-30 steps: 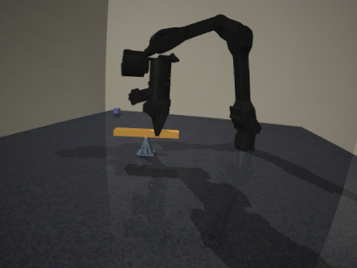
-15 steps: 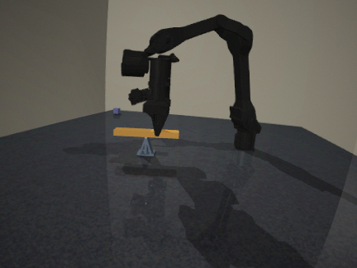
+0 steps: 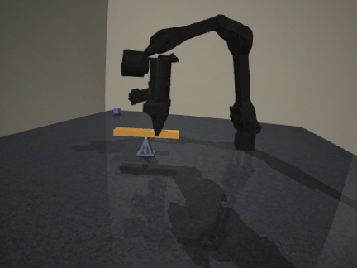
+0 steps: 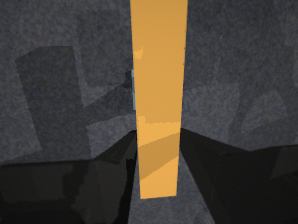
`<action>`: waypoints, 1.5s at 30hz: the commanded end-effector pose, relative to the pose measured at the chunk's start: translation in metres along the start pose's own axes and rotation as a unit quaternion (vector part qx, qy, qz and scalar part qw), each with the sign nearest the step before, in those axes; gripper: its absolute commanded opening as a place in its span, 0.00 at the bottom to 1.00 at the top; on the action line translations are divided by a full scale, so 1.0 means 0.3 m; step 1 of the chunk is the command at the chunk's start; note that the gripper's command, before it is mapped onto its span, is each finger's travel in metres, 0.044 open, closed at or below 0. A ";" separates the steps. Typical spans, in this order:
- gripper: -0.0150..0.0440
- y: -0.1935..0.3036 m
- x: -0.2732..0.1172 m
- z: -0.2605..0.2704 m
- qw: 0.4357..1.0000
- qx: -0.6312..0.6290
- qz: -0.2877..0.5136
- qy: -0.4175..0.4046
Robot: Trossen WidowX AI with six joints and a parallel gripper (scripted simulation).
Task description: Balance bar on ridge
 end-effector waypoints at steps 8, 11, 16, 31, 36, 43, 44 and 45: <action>0.57 0.000 0.000 0.000 1.000 0.000 0.000 0.000; 0.57 0.000 0.000 0.000 1.000 0.000 0.000 0.000; 0.70 0.000 0.000 0.000 1.000 0.000 0.000 0.000; 1.00 -0.014 -0.188 0.009 1.000 0.000 0.000 0.000; 1.00 0.000 -0.333 0.000 1.000 0.000 0.000 0.000; 1.00 0.000 -0.333 0.000 1.000 0.000 0.000 0.000; 1.00 0.000 -0.333 0.000 1.000 0.000 0.000 0.000; 1.00 0.000 -0.333 0.000 1.000 0.000 0.000 0.000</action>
Point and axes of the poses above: the point midway between the two fingers, 35 mm back from their tips, its own x axis out along the fingers, its own z axis across the jaws, y = z × x, the point moved 5 cm from there along -x, back along the fingers, and after that the axes turned 15 degrees about x, right-handed, at the moved point
